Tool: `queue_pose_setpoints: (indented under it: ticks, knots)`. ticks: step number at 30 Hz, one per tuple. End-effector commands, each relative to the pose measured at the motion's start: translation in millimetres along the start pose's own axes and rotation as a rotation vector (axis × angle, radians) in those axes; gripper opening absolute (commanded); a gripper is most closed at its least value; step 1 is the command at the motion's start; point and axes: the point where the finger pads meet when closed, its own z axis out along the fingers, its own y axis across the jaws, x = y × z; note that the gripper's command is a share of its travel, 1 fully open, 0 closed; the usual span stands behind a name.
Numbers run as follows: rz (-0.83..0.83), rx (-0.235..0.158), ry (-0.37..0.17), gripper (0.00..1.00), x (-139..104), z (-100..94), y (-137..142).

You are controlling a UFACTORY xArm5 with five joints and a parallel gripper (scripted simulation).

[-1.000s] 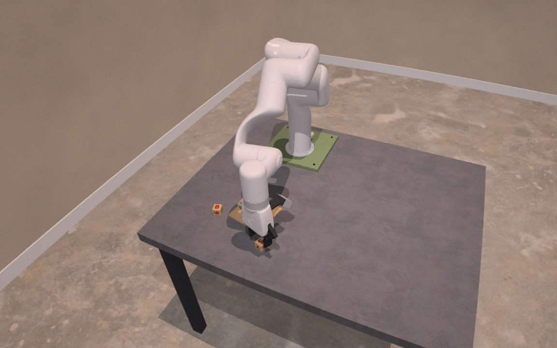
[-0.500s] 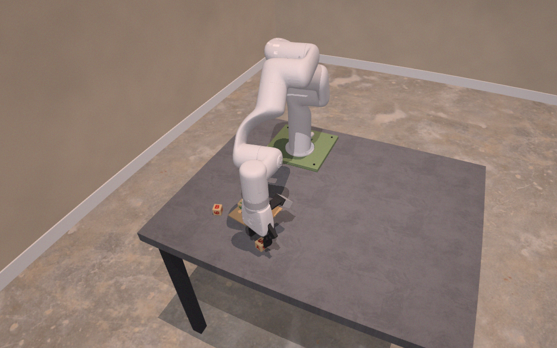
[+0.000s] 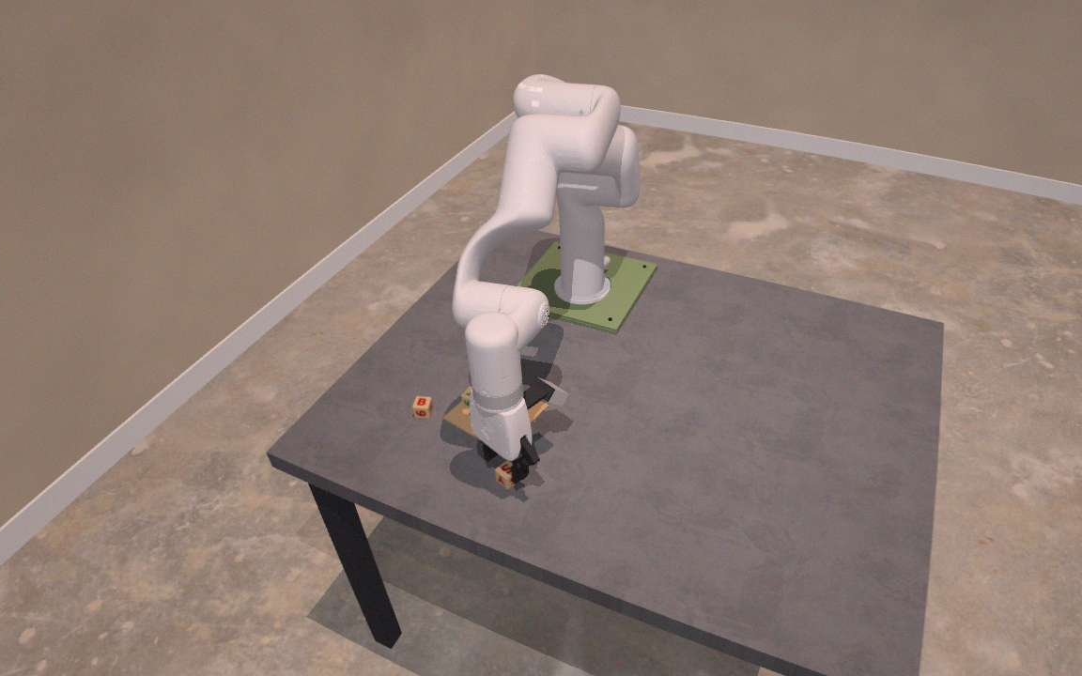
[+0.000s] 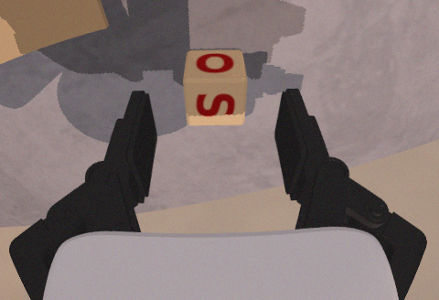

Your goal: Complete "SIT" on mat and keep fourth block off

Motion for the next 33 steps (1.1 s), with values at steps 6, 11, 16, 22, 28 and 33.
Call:
queue_pose_setpoints:
  ticks: [6, 11, 16, 22, 28, 33]
  knots:
    - [0.0, -0.002, -0.003, 0.69, -1, 16.2, 1]
    - [0.0, -0.002, -0.003, 0.69, -1, 21.9, 1]
    - [0.0, -0.002, -0.003, 0.69, -1, 28.0, 1]
    - [0.0, -0.002, -0.003, 0.69, -1, 29.2, 1]
    - [0.0, -0.002, -0.003, 0.69, -1, 29.2, 1]
    - [0.0, -0.002, -0.003, 0.69, -1, 29.2, 1]
